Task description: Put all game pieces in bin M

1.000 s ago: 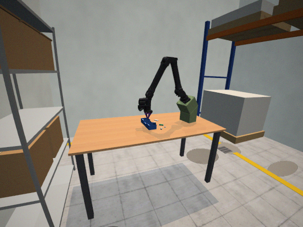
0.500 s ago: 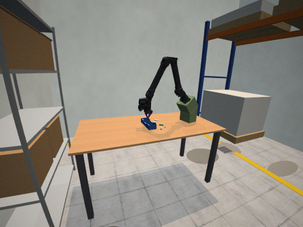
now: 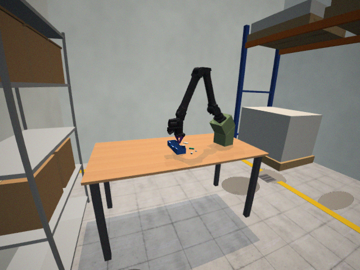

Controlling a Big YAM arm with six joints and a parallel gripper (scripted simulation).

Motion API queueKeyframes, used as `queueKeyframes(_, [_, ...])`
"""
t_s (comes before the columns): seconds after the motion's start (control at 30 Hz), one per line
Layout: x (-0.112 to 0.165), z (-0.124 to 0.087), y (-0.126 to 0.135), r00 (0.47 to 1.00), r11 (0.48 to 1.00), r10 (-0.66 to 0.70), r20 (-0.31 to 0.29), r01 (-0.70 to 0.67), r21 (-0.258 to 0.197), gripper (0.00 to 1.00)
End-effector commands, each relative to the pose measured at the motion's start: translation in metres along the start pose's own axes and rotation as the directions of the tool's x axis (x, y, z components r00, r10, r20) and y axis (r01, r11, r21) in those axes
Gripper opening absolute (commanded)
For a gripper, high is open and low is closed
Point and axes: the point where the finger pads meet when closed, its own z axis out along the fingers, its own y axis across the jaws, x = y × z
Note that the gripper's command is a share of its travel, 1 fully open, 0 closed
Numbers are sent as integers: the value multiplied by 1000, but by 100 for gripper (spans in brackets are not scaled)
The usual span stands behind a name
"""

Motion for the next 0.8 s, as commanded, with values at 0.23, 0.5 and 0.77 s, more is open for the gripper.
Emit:
queueKeyframes(0.23, [-7,-8,18,999,999,40,19,-40,-1,8])
queueKeyframes(0.5, [-13,-12,21,999,999,35,31,-35,-9,8])
queueKeyframes(0.77, [-22,-14,20,998,999,35,44,-34,-8,8])
